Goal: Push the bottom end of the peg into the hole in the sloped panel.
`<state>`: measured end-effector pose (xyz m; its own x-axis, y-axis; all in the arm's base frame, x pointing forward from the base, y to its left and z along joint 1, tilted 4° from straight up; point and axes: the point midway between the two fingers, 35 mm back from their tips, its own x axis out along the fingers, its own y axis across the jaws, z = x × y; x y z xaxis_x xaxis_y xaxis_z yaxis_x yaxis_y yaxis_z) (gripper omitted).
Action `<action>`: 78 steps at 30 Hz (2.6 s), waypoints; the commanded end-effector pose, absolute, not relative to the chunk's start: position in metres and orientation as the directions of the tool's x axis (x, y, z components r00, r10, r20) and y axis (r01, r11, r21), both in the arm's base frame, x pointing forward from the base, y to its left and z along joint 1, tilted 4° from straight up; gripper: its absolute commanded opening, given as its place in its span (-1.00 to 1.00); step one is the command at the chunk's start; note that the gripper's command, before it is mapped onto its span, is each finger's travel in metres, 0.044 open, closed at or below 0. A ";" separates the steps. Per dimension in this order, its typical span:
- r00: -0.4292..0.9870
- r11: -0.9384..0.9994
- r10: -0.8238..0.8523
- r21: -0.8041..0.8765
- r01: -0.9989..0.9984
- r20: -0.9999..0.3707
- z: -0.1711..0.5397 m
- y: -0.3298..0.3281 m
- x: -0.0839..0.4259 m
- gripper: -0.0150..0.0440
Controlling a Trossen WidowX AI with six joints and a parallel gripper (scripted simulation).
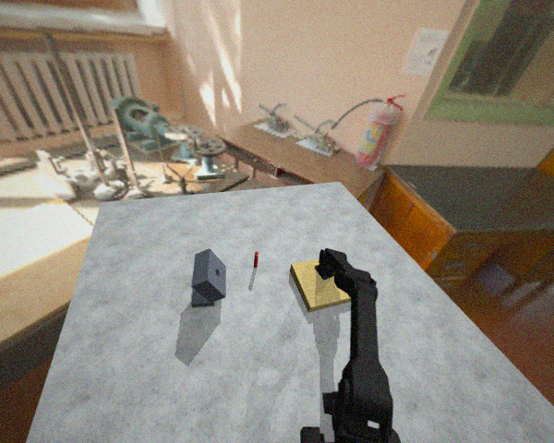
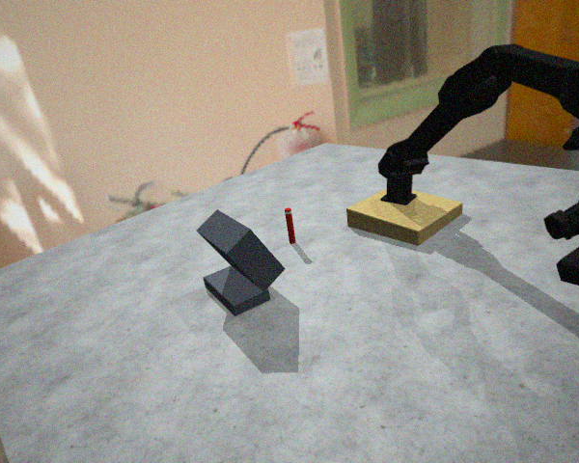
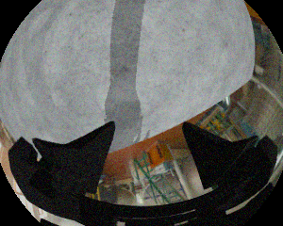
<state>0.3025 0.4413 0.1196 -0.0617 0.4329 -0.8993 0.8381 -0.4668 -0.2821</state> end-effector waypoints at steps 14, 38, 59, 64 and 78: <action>-0.015 -0.332 0.407 -0.164 0.929 -0.913 0.121 0.390 0.343 1.00; 0.059 -0.022 0.343 0.054 0.998 -0.937 0.122 0.284 0.396 1.00; 0.098 0.277 0.277 0.178 0.944 -0.956 0.121 0.187 0.417 1.00; 0.104 0.348 0.261 0.195 0.917 -0.960 0.121 0.164 0.418 1.00; 0.115 0.533 0.216 0.216 0.818 -0.970 0.119 0.101 0.415 1.00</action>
<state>0.4167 0.1129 0.1207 0.1149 0.2278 -0.9669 0.8386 0.4995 0.2173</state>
